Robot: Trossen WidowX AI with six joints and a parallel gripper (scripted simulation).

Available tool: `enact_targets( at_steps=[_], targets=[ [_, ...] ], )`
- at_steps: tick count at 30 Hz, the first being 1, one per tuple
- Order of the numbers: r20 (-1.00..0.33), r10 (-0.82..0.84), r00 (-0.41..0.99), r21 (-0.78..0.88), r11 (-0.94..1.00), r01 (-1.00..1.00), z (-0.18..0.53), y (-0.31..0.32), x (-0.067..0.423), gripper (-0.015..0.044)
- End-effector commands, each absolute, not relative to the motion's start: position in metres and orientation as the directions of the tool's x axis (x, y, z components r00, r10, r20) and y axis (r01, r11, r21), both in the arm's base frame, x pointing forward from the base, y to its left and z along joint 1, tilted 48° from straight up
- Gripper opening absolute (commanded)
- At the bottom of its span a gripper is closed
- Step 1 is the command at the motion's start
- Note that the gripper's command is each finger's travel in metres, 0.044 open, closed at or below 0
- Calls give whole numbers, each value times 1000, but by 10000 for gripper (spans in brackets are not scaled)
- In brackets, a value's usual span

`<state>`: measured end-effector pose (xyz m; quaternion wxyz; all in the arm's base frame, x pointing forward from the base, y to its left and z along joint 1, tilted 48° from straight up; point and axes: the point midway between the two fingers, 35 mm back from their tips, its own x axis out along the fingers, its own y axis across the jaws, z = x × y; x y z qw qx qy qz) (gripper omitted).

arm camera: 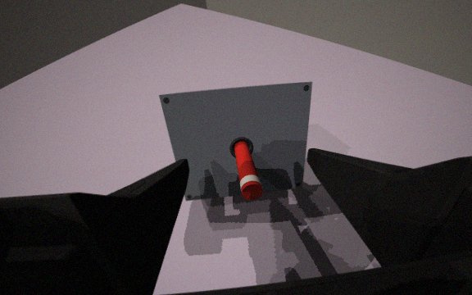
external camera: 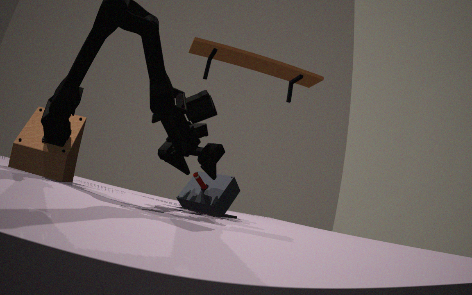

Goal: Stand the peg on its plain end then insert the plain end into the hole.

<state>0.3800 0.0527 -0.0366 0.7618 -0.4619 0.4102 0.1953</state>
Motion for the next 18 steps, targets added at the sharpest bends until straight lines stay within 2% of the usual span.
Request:
enact_targets(
  at_steps=[1, 18],
  targets=[
    [-803, -84, 589, -545, 501, -672, -30, 53, 377, 440],
    [-805, -83, 587, -544, 500, -674, -14, 56, 367, 440]
  ],
)
